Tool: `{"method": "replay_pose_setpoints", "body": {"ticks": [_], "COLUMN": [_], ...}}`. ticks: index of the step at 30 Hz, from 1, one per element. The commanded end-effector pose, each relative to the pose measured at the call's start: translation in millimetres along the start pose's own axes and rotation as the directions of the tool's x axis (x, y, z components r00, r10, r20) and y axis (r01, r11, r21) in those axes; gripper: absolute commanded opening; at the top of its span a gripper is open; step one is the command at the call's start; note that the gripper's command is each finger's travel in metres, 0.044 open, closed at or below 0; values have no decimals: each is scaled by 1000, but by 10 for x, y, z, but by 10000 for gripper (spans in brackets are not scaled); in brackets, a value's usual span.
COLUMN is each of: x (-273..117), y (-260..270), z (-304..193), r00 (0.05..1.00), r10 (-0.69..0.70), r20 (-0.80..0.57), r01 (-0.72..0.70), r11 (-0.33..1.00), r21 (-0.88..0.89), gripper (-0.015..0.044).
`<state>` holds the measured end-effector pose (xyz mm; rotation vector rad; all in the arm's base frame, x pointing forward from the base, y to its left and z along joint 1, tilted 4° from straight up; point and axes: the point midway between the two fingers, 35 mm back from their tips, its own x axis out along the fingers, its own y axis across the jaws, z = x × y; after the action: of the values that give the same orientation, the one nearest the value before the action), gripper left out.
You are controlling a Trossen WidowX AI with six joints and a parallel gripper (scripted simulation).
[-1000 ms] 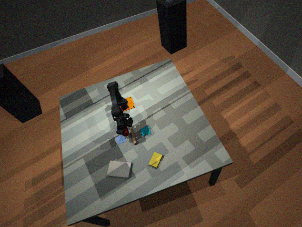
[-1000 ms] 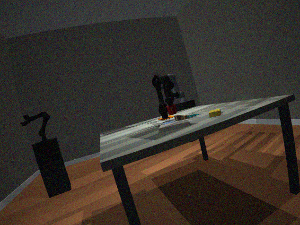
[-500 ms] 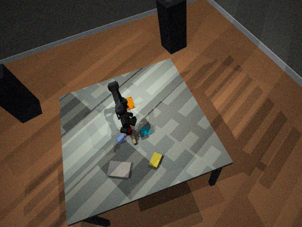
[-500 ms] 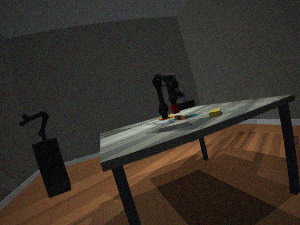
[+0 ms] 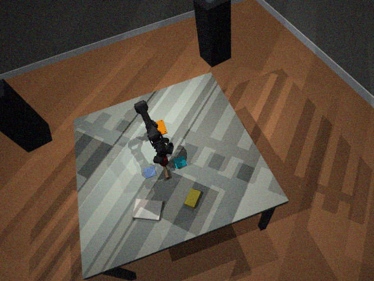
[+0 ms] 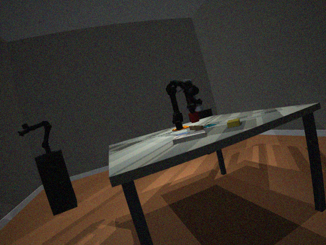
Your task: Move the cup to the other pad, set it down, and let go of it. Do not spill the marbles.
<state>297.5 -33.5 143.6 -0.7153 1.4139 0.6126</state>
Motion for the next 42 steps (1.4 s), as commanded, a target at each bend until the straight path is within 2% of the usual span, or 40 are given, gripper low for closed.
{"method": "replay_pose_setpoints", "body": {"ticks": [1, 42], "x": [-4, -33], "y": [30, 476], "z": [64, 875], "r00": [1000, 1000], "r10": [-2, 2], "r20": [-4, 2], "r01": [2, -2], "r11": [1000, 1000], "r21": [3, 3], "gripper": [0, 0]}}
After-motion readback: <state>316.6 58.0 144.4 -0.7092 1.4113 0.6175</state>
